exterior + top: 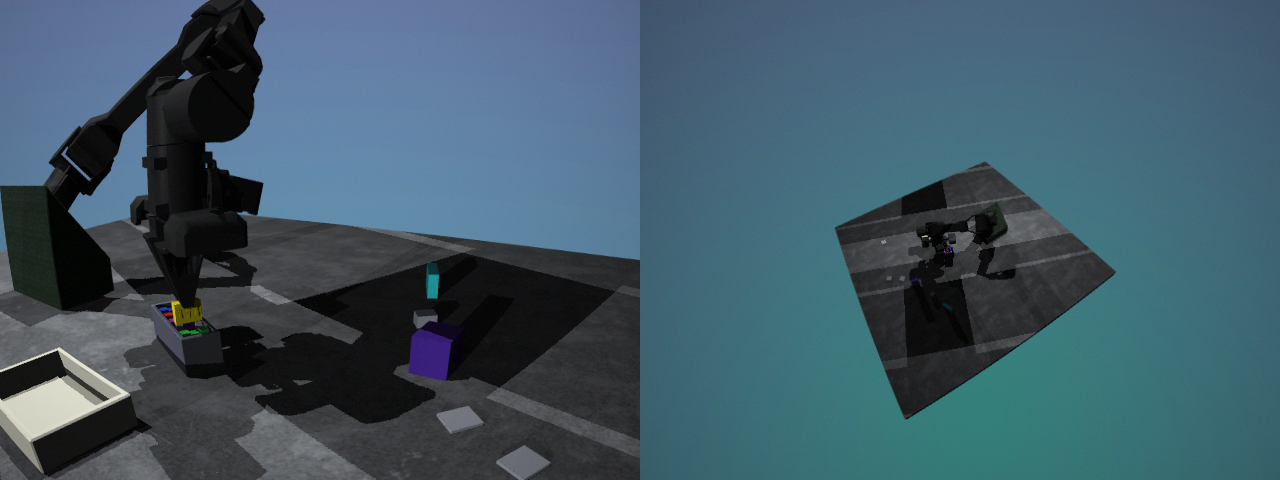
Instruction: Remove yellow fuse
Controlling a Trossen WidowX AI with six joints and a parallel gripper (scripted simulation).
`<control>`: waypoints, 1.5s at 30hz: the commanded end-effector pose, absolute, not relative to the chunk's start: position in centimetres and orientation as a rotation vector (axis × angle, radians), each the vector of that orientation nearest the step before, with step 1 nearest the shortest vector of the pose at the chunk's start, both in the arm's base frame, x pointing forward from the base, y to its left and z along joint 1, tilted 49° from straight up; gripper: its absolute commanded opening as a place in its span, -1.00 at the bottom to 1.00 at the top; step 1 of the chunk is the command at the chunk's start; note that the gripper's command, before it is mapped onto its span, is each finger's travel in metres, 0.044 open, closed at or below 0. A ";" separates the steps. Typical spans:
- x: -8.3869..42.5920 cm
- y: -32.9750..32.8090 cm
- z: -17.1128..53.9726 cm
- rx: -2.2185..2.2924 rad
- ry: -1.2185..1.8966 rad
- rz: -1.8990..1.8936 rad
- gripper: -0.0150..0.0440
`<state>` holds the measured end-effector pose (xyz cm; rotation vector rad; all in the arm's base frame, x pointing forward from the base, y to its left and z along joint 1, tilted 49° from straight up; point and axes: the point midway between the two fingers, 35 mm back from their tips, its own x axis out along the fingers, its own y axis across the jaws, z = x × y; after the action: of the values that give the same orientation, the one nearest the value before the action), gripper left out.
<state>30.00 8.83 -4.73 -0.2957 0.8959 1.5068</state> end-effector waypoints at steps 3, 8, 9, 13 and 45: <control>30.1 8.5 -4.5 -0.303 0.895 1.507 -0.49; 30.1 8.4 -4.4 -0.302 0.895 1.507 -0.49; 30.1 8.3 -4.3 -0.302 0.895 1.507 -0.49; 30.2 8.2 -4.2 -0.301 0.895 1.507 -0.49; 31.2 4.7 -3.7 -0.305 0.899 1.501 -0.49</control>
<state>30.82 5.81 -2.86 -0.3004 0.8937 1.5068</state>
